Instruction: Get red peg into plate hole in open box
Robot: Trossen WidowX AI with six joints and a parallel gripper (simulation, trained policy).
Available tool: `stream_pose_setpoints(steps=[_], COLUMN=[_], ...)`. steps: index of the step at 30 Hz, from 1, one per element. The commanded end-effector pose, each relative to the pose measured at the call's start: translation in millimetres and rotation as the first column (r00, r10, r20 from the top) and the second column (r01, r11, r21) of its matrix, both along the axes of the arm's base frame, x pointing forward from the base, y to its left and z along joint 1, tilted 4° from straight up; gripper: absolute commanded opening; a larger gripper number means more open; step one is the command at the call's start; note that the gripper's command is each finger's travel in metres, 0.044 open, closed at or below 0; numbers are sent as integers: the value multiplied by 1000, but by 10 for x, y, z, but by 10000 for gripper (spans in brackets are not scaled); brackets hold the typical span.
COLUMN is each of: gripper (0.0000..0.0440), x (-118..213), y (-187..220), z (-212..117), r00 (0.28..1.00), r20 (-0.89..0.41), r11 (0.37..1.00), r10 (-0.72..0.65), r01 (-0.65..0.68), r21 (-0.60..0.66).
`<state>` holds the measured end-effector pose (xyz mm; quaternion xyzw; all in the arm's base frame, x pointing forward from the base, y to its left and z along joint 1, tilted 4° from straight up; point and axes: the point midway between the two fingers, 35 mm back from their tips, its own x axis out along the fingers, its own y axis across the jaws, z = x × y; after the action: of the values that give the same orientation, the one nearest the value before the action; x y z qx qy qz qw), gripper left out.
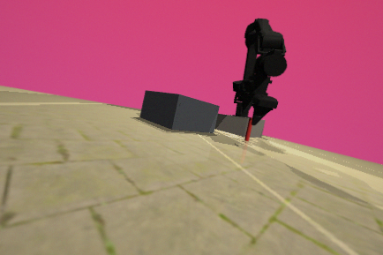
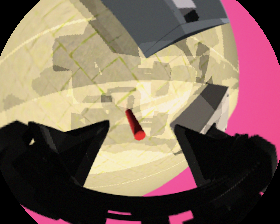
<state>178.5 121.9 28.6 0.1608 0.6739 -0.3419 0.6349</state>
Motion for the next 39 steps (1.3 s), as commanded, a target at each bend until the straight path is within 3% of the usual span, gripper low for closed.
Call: stream_pose_setpoints(steps=[1, 5, 7, 23, 39], gripper=[440, 433, 407, 0, 0], x=[13, 21, 13, -193, 105], y=[-13, -30, -41, -181, -273], z=[-190, -323, -381, -680, -106], r00=[1000, 999, 999, 998, 997], r20=[21, 32, 31, -63, 32], r11=[1000, 1000, 1000, 998, 991], r10=[6, 13, 16, 23, 65], r01=[-6, -13, -16, -26, -61], r21=[-4, -5, -7, -62, -117])
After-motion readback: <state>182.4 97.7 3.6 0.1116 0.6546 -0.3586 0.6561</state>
